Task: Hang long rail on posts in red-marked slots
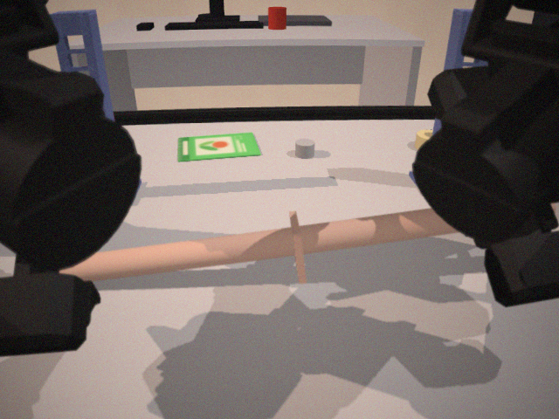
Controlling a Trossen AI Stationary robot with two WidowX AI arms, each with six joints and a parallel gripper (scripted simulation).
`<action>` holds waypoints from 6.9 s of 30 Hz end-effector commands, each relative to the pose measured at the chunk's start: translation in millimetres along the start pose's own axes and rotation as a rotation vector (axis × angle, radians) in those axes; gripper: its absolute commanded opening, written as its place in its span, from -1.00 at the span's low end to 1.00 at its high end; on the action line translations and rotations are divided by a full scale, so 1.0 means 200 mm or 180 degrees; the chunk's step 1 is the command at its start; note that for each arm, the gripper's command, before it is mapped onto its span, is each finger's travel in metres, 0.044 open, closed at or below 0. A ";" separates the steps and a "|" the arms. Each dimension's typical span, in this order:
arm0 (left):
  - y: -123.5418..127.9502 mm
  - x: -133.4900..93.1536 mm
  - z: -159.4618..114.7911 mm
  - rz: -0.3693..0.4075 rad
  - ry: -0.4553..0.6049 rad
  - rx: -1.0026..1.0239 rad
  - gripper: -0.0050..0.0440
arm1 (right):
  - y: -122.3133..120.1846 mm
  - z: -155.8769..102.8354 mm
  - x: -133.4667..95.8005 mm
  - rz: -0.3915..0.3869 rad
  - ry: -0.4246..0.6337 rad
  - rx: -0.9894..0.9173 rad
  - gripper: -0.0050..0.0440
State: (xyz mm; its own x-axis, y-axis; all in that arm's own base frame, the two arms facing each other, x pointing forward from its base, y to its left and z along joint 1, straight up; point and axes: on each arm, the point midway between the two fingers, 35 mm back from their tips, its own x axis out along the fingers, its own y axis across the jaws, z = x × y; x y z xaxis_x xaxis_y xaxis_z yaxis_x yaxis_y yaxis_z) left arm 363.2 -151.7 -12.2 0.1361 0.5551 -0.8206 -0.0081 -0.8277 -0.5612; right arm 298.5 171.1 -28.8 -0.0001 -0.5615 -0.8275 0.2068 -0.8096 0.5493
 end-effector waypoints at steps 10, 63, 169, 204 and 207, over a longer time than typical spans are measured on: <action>-0.01 -0.01 -0.03 0.0106 -0.0034 -0.0042 0.71 | 0.01 0.00 0.00 0.0020 0.0013 0.0005 -0.80; -0.08 0.25 -0.03 0.1908 0.0031 -0.0024 -0.14 | 0.01 0.00 0.00 0.0021 0.0013 0.0005 -0.80; -0.18 0.12 -0.07 0.1912 -0.0650 0.0166 -0.80 | -0.09 -0.03 0.15 -0.0014 0.0598 0.0392 -0.11; -0.18 0.12 -0.06 0.1912 -0.0650 0.0166 -0.80 | -0.09 -0.03 0.15 -0.0014 0.0598 0.0392 1.00; -0.18 0.12 -0.06 0.1912 -0.0650 0.0166 -0.80 | -0.09 -0.03 0.15 -0.0014 0.0598 0.0392 1.00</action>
State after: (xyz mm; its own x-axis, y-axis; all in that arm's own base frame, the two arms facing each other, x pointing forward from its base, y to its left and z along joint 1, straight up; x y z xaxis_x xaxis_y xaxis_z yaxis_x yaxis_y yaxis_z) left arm 377.6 -109.7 -11.5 -0.1047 0.0047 -0.9945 -0.0744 -0.9972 0.0031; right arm 302.2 159.7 -55.6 0.1854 -0.5622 -0.8060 0.0870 -0.8076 0.5833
